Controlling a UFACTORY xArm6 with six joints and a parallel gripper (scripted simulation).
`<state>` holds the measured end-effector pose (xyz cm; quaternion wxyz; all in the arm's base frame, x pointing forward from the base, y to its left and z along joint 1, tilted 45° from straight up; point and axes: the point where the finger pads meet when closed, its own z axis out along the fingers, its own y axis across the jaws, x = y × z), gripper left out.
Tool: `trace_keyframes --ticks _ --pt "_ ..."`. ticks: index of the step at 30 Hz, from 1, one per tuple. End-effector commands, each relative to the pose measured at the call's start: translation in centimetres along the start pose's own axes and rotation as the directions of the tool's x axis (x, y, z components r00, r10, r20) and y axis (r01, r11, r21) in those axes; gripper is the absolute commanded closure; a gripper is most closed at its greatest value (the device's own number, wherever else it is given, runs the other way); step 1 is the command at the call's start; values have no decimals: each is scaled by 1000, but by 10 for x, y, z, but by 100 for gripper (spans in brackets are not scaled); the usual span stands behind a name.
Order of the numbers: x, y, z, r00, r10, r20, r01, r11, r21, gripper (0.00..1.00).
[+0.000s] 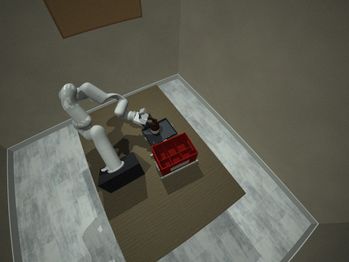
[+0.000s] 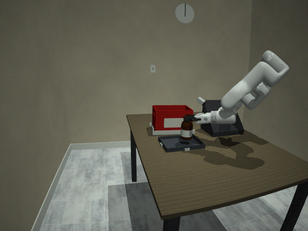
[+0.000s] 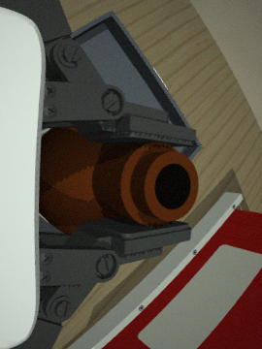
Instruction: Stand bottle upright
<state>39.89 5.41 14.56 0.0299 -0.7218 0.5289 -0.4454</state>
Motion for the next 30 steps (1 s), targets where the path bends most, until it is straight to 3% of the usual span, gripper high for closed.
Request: trace_keyframes --ticks 1,30 --pt "-5 -1 1 1000 2 -2 -2 1000 1 100" --pt "-27 -1 5 1000 2 -2 -2 1000 1 100"
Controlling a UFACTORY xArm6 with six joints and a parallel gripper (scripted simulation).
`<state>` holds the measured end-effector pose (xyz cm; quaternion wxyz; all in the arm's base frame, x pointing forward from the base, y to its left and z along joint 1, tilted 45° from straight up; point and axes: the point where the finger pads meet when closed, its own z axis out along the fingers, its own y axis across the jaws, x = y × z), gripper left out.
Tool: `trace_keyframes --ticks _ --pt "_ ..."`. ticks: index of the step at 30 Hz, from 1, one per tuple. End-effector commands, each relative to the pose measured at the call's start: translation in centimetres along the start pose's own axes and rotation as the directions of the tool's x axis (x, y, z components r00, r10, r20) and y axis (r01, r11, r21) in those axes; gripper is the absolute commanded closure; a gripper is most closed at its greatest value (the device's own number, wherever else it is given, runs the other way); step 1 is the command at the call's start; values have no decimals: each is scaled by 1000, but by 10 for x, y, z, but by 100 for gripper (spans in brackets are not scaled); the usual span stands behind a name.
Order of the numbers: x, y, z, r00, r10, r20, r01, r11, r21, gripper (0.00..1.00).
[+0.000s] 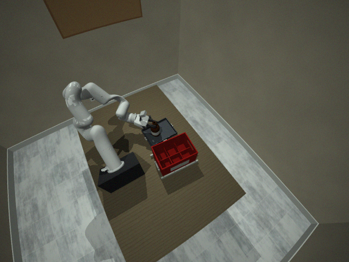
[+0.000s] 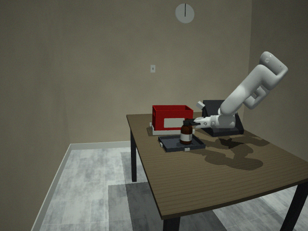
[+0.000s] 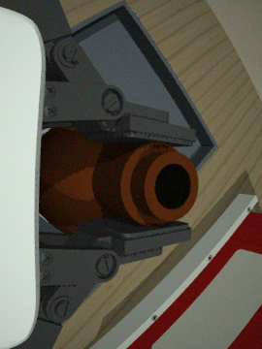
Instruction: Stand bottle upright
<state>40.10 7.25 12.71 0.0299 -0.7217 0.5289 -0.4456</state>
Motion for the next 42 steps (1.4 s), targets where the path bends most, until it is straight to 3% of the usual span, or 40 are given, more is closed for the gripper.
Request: trace_keyframes --ticks 1,31,32,42 --pt "-2 -1 0 1000 2 -1 -2 1000 1 100" --pt "-4 -1 1 1000 2 -1 -2 1000 1 100" --pt "-4 -1 1 1000 2 -1 -2 1000 1 0" --pt "-4 -1 1 1000 2 -1 -2 1000 1 0"
